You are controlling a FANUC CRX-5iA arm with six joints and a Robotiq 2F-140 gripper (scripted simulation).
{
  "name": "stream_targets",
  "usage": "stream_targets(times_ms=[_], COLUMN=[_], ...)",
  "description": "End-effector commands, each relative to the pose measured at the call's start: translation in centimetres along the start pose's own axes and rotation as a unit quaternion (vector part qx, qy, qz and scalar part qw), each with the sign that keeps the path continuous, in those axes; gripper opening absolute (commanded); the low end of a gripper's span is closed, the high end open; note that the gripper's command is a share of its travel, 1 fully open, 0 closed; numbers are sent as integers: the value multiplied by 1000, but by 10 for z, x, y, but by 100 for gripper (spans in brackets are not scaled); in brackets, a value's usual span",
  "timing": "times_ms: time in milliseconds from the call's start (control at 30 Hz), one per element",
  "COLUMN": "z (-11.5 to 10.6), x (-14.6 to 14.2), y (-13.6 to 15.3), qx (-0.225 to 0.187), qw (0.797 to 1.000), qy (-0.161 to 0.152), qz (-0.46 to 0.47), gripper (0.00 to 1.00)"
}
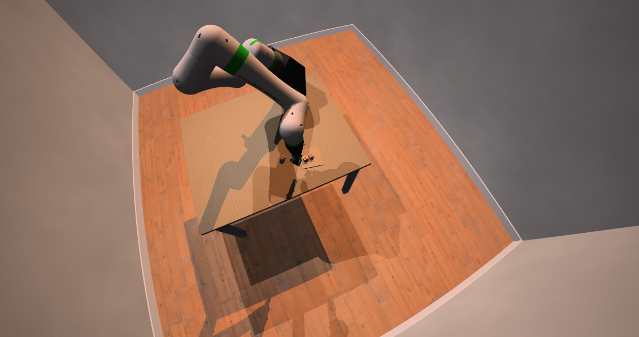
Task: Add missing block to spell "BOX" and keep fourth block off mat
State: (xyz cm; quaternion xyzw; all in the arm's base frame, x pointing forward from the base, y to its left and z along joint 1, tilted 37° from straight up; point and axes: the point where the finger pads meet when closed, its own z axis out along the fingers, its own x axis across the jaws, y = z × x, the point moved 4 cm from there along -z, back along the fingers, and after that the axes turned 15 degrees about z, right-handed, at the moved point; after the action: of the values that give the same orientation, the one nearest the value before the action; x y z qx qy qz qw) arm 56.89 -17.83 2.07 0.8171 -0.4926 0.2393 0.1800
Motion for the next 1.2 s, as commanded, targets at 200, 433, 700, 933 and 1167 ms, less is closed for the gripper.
stream_targets(times_ms=[200,433,700,933,1167], z=[0,0,0,0,0], x=[-19,-29,-42,-50,-63], y=[-6,-10,-13,-16,-19], qx=[4,4,5,6,7], qw=[990,974,947,925,878], qy=[9,9,9,9,9], qz=[144,227,322,381,478], gripper=[13,13,13,13,13])
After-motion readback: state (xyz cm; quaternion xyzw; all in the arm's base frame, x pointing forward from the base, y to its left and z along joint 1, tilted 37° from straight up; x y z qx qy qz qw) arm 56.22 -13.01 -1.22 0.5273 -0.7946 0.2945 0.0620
